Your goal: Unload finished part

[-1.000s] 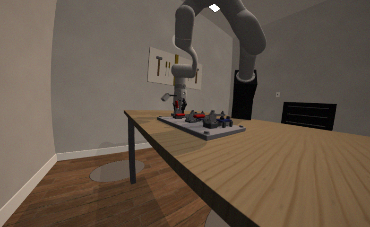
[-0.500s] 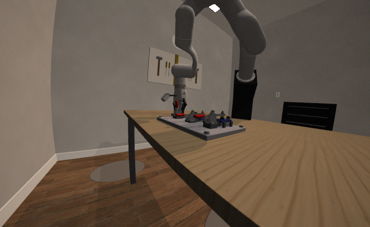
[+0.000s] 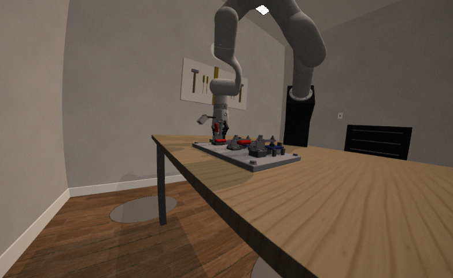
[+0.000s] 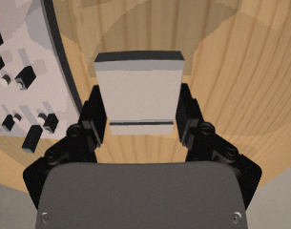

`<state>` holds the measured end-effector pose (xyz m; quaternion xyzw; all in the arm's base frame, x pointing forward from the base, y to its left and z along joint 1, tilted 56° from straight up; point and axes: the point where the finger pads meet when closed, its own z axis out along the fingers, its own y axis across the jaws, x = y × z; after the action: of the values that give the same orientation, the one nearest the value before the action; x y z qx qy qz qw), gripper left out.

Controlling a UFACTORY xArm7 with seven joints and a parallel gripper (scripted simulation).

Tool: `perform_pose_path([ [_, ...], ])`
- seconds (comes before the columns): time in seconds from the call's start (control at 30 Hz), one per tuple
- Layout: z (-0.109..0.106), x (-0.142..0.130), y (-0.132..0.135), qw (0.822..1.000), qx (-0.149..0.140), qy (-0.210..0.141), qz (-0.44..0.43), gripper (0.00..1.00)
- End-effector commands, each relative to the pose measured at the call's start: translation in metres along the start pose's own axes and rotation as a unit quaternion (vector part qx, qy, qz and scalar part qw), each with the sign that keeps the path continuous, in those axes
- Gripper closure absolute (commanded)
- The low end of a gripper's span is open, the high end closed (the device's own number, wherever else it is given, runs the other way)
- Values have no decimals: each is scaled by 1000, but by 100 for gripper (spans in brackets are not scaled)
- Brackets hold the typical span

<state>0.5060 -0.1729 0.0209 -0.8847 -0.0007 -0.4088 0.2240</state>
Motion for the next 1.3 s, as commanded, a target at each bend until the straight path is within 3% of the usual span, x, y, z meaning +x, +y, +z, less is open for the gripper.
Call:
perform_pose_path([
  [0.0, 0, 0, 2, 1000, -2, 0, 0, 100],
  [1.1, 4, 0, 2, 1000, -2, 0, 0, 100],
  [1.13, 4, 0, 2, 1000, -2, 0, 0, 5],
  [1.27, 4, 0, 2, 1000, -2, 0, 0, 5],
])
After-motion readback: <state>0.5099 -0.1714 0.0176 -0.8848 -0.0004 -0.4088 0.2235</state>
